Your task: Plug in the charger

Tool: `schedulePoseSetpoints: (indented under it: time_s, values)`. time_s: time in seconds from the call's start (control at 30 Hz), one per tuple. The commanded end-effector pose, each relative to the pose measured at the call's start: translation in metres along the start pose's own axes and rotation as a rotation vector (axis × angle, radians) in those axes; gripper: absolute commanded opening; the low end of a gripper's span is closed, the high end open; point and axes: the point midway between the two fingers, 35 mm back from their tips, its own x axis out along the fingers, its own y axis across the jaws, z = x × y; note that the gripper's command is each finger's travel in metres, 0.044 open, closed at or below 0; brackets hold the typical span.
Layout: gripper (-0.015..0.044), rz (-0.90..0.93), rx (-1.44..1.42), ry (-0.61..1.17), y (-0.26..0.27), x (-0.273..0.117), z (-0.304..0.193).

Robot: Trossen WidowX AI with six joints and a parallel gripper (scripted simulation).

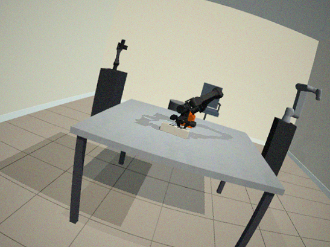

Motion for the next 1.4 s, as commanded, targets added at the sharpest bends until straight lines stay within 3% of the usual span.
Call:
schedulePoseSetpoints:
  time_s: [0.0, 1.03, 1.37]
  values:
    - [0.0000, 0.002, -0.018, -0.018, 0.0020, -0.0006, 0.0075]
    - [0.0000, 0.001, 0.001, 0.003, 0.0004, -0.0006, 0.0004]
    - [0.0263, 0.001, 0.001, 0.003, 0.0004, -0.0006, 0.0004]
